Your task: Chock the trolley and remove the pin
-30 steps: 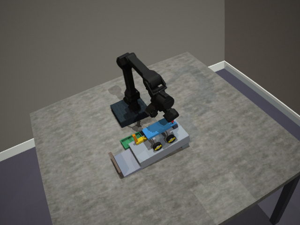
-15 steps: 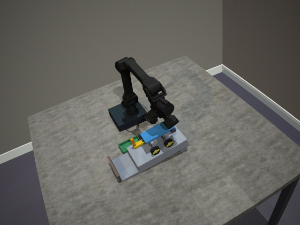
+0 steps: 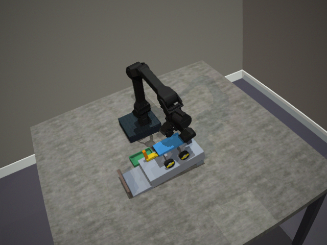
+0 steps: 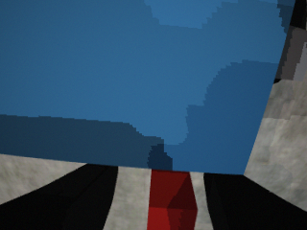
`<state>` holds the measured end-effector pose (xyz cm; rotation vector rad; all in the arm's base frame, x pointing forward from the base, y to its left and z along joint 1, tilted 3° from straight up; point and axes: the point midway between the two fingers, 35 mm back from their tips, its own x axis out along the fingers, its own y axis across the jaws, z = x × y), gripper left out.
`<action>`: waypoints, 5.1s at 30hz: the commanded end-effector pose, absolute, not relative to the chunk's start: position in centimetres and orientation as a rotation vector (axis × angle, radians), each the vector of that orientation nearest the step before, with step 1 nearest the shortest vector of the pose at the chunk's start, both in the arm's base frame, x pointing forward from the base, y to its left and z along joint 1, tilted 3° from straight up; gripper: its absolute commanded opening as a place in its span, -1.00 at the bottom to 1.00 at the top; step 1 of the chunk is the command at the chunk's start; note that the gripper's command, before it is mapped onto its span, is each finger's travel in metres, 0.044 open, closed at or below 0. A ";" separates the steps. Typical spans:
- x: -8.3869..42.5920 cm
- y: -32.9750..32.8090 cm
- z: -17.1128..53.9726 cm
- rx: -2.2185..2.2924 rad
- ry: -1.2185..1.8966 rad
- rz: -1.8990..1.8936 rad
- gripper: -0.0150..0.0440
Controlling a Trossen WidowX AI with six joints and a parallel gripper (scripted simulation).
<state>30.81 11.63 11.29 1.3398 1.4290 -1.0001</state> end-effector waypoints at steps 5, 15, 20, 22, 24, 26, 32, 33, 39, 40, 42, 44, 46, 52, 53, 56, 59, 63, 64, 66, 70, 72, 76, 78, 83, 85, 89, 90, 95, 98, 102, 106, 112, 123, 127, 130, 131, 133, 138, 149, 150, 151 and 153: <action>30.8 11.6 11.2 1.340 1.429 -1.001 -0.20; 30.8 11.6 11.3 1.340 1.430 -1.001 -0.49; 30.7 11.6 11.6 1.341 1.433 -1.006 -0.49; 30.7 11.6 11.7 1.342 1.434 -1.009 -0.49; 30.6 11.5 11.9 1.343 1.435 -1.010 -0.49; 30.5 11.5 12.0 1.343 1.435 -1.010 -0.49; 30.4 11.5 12.2 1.343 1.435 -1.010 -0.49; 30.4 11.4 12.2 1.343 1.435 -1.010 -0.49; 30.4 11.4 12.5 1.343 1.435 -1.011 -0.49; 30.4 11.4 12.5 1.343 1.435 -1.011 -0.49; 30.4 11.4 12.6 1.343 1.435 -1.011 -0.49; 30.4 11.3 12.7 1.343 1.435 -1.011 -0.49; 30.4 11.3 12.8 1.343 1.435 -1.011 -0.49; 30.4 11.3 13.0 1.342 1.435 -1.011 -0.49; 30.4 11.3 13.1 1.342 1.435 -1.011 -0.49; 30.4 11.2 13.2 1.342 1.435 -1.011 -0.49; 30.5 11.2 13.3 1.342 1.435 -1.011 -0.49; 30.5 11.2 13.5 1.342 1.435 -1.011 -0.49; 30.5 11.2 13.5 1.342 1.435 -1.011 -0.49; 30.5 11.1 13.6 1.342 1.435 -1.011 -0.49; 30.5 11.1 13.7 1.342 1.435 -1.011 -0.49; 30.5 11.1 13.8 1.342 1.435 -1.011 -0.49; 30.5 11.1 14.0 1.342 1.435 -1.011 -0.49; 30.5 11.1 14.0 1.342 1.435 -1.011 -0.49; 30.4 11.0 14.2 1.342 1.435 -1.011 -0.49; 30.4 11.0 14.3 1.342 1.435 -1.011 -0.49; 30.4 10.9 14.4 1.342 1.435 -1.011 -0.49; 30.4 10.9 14.4 1.342 1.435 -1.011 -0.49; 30.4 10.9 14.6 1.342 1.435 -1.011 -0.49; 30.4 10.9 14.7 1.342 1.435 -1.011 -0.49; 30.4 10.9 14.8 1.342 1.435 -1.011 -0.49; 30.4 10.9 14.9 1.342 1.435 -1.011 -0.49; 30.4 11.0 15.1 1.342 1.435 -1.011 -0.49; 30.5 11.1 15.4 1.342 1.435 -1.011 -0.49; 30.5 11.1 15.5 1.342 1.435 -1.011 -0.49; 30.5 11.2 15.6 1.342 1.435 -1.011 -0.49; 30.6 11.2 15.7 1.342 1.435 -1.011 -0.49; 30.6 11.2 15.7 1.342 1.435 -1.010 -0.49; 30.4 12.1 15.6 1.343 1.436 -1.010 -0.49; 30.3 13.7 15.9 1.344 1.437 -1.009 -0.49; 30.3 13.9 15.9 1.344 1.437 -1.009 -0.49; 30.3 14.0 16.0 1.344 1.437 -1.009 -0.49; 30.3 14.1 16.0 1.344 1.437 -1.009 -0.49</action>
